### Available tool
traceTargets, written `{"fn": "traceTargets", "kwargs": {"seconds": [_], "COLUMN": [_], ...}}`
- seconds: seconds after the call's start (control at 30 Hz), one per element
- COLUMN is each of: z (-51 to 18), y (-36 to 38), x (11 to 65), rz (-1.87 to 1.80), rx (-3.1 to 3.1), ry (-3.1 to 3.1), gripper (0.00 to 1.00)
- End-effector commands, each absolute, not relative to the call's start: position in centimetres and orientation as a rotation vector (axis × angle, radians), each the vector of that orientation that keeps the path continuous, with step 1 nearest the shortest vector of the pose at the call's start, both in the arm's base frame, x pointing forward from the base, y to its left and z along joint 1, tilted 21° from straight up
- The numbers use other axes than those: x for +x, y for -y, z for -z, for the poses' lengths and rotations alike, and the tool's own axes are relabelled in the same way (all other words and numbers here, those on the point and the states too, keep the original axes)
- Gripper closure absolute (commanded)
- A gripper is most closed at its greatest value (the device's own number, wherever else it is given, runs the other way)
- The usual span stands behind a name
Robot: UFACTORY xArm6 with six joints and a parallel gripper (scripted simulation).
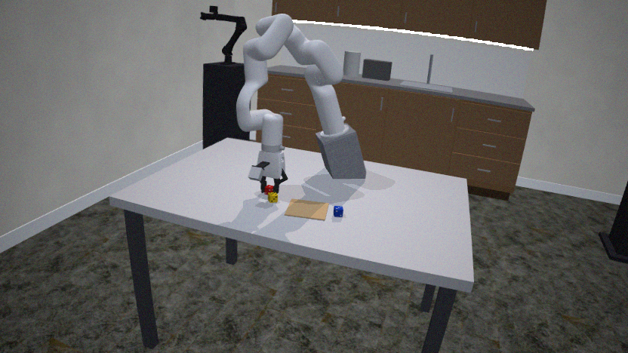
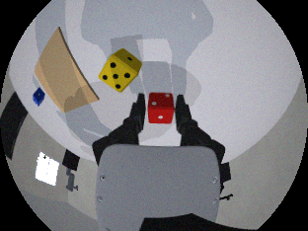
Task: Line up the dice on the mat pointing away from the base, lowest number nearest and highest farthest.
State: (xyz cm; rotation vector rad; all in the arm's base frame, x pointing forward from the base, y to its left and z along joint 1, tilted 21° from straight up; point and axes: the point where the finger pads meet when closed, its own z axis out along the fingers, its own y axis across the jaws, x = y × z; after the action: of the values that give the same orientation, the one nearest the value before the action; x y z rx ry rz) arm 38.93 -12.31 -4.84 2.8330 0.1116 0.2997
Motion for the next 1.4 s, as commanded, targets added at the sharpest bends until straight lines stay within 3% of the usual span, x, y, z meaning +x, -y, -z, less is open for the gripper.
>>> {"fn": "traceTargets", "kwargs": {"seconds": [0.0,0.3,0.33,1.37], "z": [4.76,4.76,4.76,4.76], "y": [12.31,12.31,12.31,12.31], "x": [39.01,39.01,39.01,39.01], "rz": [-0.303,-0.303,-0.303,-0.303], "rx": [2.832,2.832,2.832,2.832], "ry": [-0.112,-0.112,-0.112,-0.112], "gripper": [0.53,0.53,0.73,0.73]}}
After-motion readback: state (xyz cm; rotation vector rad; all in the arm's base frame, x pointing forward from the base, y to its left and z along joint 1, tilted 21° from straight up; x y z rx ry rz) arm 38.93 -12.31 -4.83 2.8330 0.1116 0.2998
